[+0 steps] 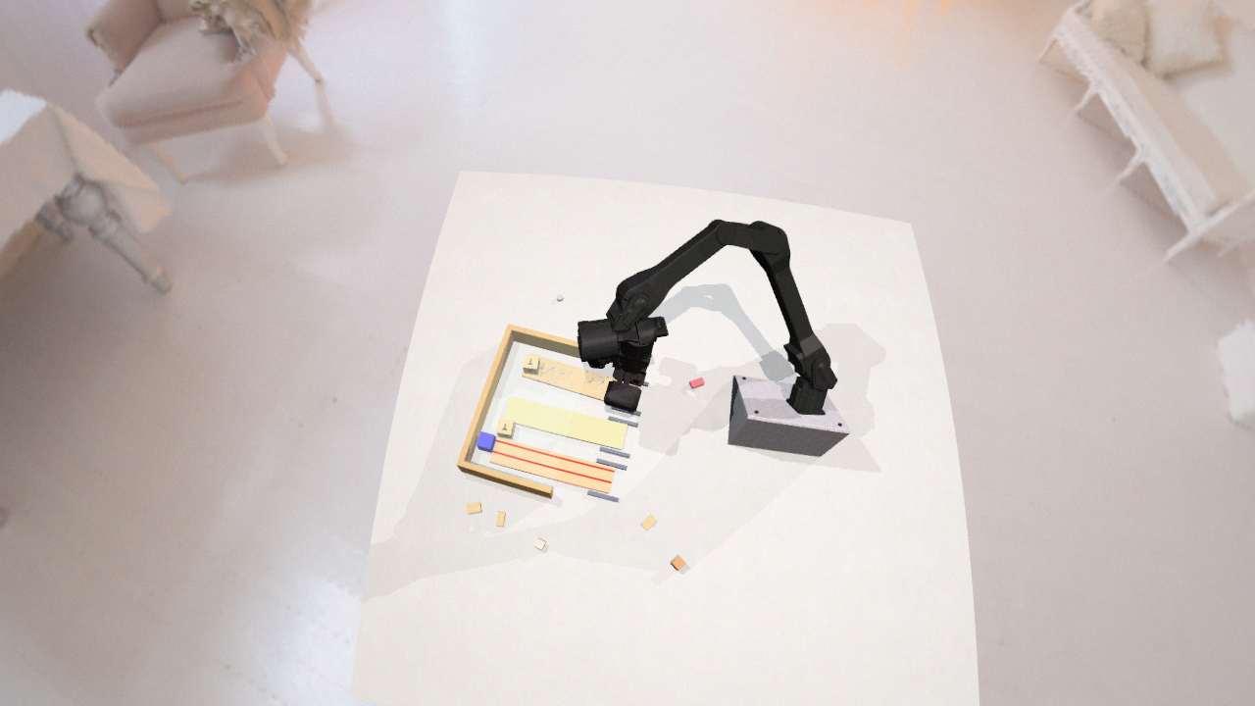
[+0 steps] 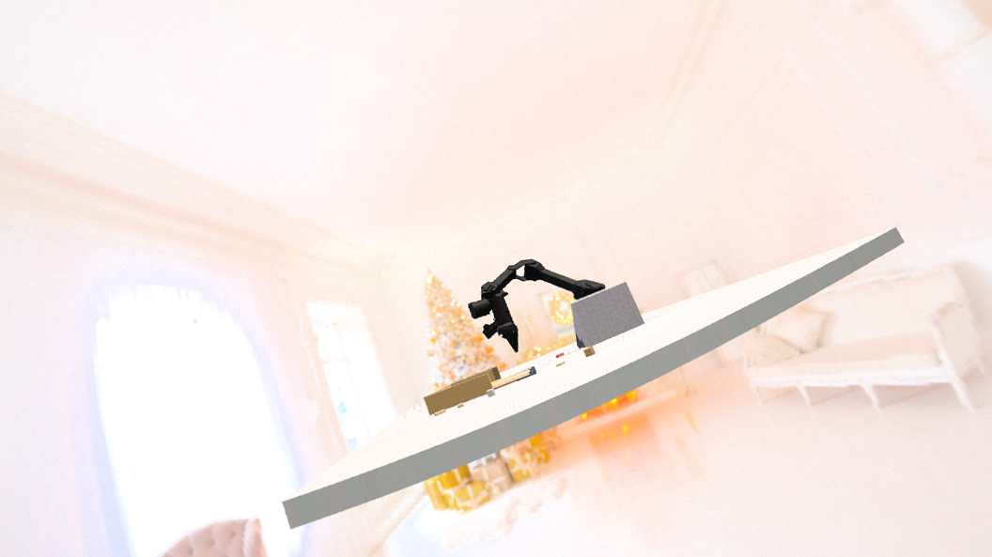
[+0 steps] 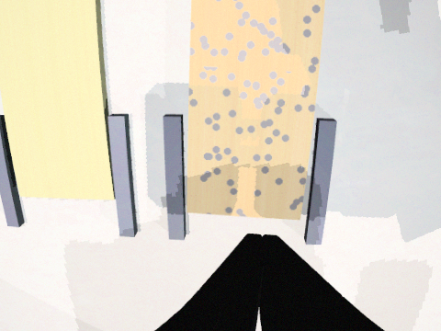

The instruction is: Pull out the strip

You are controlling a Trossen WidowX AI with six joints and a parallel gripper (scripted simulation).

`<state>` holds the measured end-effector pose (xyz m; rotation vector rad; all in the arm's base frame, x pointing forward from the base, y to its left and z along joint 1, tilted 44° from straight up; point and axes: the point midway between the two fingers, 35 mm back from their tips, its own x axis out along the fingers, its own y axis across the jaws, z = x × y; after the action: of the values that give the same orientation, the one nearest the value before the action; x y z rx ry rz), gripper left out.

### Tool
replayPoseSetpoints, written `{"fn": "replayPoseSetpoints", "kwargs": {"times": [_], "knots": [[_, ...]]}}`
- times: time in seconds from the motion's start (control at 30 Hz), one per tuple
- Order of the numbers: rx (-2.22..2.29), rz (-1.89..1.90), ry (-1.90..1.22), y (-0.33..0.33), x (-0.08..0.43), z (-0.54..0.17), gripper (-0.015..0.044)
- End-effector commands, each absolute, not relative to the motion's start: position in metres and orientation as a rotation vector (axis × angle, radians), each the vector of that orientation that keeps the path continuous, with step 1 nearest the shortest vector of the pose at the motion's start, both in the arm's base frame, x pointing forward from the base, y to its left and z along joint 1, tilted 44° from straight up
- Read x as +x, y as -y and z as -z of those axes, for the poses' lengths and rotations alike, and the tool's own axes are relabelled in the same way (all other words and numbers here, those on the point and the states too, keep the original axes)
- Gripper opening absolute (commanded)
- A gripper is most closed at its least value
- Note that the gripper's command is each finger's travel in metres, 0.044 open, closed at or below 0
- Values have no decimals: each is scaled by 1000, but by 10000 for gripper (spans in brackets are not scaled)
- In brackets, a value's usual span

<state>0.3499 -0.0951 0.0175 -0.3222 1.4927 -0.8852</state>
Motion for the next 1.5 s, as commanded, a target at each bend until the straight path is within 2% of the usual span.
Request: {"fn": "replayPoseSetpoints", "kwargs": {"times": [0.0,1.47], "knots": [[-311,890,-1493,98,351,-15,0],[-313,892,-1492,140,343,32,0]]}}
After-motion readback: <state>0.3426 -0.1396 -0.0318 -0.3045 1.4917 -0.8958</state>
